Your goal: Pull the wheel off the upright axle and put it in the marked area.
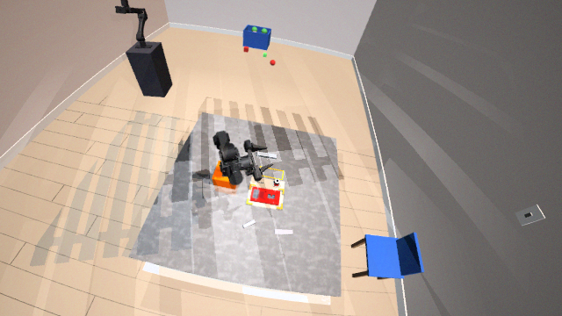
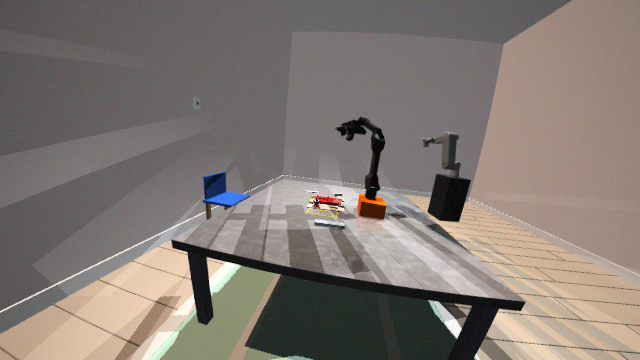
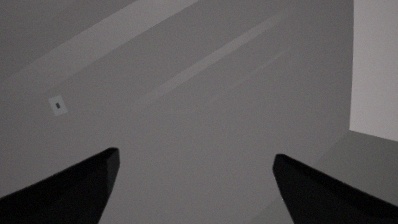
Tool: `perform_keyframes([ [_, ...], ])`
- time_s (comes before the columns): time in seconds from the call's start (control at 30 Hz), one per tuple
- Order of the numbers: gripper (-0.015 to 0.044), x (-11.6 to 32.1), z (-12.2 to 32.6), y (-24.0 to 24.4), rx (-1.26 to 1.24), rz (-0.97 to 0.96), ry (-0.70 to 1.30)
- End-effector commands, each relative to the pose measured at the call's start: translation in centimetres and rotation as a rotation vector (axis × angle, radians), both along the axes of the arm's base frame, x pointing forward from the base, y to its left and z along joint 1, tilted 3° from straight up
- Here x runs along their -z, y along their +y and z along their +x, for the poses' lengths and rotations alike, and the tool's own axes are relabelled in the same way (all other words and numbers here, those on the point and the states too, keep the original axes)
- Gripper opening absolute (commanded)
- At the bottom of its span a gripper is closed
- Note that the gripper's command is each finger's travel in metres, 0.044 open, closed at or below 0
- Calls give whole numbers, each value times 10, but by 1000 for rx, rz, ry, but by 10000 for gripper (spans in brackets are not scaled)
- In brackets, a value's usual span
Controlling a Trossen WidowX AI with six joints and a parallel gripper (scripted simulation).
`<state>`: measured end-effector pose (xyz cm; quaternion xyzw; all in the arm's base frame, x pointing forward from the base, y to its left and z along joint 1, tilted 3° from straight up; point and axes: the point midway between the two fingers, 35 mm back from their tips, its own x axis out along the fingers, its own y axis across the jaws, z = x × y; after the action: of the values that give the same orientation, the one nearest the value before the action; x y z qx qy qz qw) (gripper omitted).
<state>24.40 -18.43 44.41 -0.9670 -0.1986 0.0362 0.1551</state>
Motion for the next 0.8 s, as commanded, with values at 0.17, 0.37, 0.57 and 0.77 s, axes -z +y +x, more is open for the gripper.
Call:
perform_keyframes([
  [0.17, 300, 46, 34, 7, -91, -240, 53],
  [0.37, 300, 110, 73, 26, -273, -577, 92],
  [0.57, 300, 176, 105, 52, -522, -925, 83],
  [0.77, 300, 243, 126, 86, -843, -1268, 9],
])
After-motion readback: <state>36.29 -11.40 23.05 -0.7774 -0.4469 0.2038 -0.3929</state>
